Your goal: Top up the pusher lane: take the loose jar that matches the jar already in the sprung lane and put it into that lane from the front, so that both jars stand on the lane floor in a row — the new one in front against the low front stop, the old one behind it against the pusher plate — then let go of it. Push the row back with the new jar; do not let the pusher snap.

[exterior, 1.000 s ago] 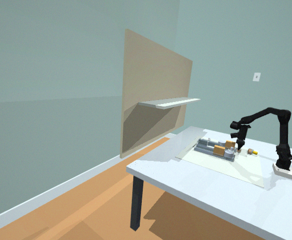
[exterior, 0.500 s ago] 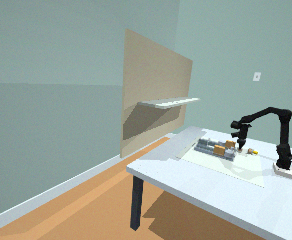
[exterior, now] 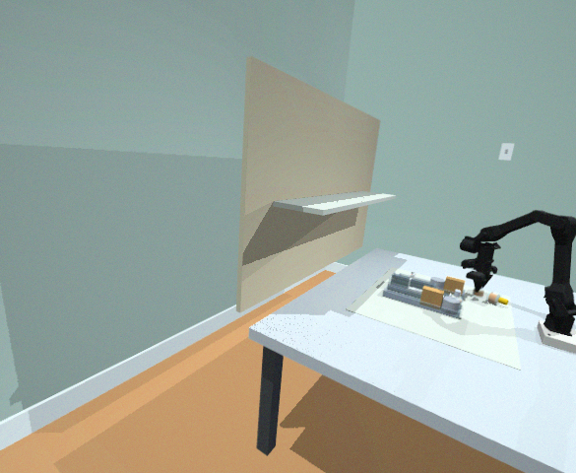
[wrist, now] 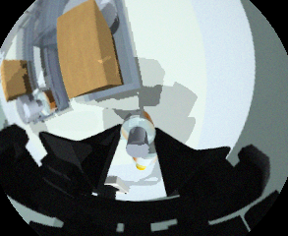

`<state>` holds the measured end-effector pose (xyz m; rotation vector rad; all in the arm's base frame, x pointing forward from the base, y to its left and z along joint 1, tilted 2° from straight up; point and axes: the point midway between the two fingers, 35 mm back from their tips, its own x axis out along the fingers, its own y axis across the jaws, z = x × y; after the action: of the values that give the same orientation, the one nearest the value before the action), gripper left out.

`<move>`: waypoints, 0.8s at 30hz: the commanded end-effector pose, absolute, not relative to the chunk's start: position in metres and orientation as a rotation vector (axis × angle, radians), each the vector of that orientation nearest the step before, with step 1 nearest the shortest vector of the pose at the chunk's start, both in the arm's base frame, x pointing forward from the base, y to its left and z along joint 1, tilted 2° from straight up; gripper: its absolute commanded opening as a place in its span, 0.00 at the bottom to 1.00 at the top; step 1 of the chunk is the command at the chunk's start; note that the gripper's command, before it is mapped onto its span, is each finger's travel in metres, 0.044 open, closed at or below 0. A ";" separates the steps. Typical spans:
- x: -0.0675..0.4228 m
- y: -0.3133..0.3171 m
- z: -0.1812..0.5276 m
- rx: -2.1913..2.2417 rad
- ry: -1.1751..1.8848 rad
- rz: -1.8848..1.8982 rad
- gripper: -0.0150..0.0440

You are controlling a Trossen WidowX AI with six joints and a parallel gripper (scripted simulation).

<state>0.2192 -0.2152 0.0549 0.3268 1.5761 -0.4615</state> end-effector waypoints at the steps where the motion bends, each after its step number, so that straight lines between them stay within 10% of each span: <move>1: 0.228 -0.218 0.077 0.300 1.535 -0.447 0.25; 24: 0.263 -0.166 0.133 0.111 1.567 -0.182 0.25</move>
<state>0.2583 -0.1796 0.1364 0.1135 1.5705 -0.1937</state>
